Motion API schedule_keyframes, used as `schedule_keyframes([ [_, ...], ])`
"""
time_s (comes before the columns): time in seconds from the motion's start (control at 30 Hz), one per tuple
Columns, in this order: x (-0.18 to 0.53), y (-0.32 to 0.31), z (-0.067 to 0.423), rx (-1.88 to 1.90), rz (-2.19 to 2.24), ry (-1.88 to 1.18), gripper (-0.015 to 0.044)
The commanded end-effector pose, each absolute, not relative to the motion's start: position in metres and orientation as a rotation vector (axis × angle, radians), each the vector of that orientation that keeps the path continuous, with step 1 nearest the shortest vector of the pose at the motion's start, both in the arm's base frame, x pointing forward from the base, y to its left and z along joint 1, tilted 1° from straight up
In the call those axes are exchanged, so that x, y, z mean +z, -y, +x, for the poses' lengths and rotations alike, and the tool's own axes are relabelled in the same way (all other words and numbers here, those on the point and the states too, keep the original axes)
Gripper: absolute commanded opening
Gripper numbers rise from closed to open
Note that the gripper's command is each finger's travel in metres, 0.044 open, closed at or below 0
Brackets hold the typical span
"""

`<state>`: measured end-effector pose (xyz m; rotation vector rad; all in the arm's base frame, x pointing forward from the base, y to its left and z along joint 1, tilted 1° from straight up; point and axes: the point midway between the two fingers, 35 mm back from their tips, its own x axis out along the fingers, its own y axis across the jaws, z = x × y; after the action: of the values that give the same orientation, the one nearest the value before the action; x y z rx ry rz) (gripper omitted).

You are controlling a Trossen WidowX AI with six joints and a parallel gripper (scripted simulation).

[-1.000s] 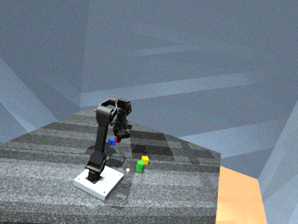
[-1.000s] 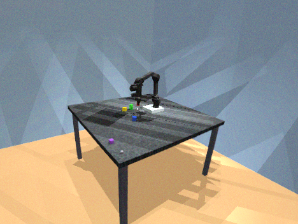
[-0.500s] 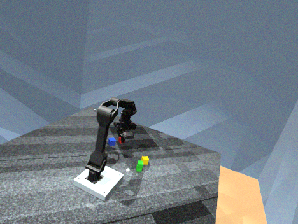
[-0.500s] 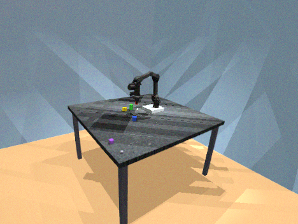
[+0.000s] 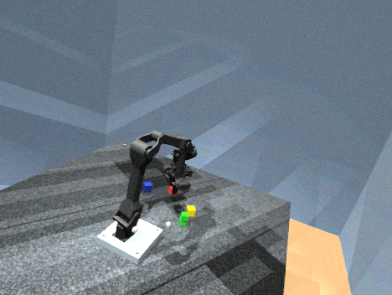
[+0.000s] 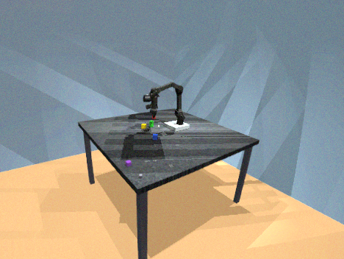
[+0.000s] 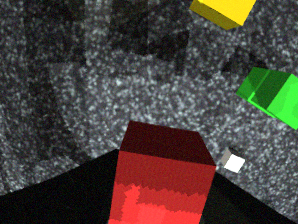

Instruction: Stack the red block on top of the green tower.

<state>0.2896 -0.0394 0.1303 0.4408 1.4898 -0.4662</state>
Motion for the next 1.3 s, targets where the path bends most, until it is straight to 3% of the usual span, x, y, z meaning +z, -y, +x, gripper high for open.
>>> schedule_keyframes([
  [0.0, 0.131, 0.063, 0.286, -0.475, 0.427, -1.485, 0.0000],
  [0.53, 0.133, 0.134, 0.264, -0.471, 0.427, -1.493, 0.0000],
  [1.27, 0.077, 0.138, 0.264, -0.470, 0.427, -1.493, 0.0000],
])
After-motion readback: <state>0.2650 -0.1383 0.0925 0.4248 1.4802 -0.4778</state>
